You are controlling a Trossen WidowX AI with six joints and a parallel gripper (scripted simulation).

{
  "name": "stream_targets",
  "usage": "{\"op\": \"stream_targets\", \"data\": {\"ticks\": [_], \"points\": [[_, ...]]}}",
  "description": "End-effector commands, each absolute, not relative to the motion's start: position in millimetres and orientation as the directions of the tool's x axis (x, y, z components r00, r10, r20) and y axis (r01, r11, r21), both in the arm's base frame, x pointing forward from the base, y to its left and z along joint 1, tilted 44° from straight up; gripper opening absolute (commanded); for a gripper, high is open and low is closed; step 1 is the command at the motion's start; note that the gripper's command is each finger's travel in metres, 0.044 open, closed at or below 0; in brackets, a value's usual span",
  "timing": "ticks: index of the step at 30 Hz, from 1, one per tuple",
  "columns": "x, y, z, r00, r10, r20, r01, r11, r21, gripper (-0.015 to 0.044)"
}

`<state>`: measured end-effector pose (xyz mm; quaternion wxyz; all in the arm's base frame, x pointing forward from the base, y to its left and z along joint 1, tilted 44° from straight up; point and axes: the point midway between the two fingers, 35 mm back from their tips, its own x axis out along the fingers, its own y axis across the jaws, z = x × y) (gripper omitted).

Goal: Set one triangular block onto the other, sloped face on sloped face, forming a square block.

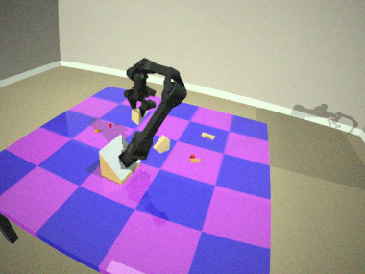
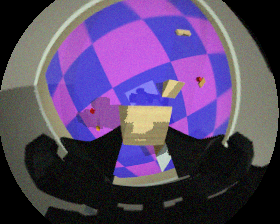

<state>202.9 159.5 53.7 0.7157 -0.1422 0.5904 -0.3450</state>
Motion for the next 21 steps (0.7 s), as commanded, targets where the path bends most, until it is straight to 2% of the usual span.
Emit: {"op": "stream_targets", "data": {"ticks": [1, 21], "points": [[196.3, 142.8, 69.1, 0.065, -0.67, -0.74, 0.311, 0.718, -0.623, 0.0], [165.3, 82.0, 117.9, 0.071, -0.674, -0.735, 0.286, 0.72, -0.632, 0.0]]}}
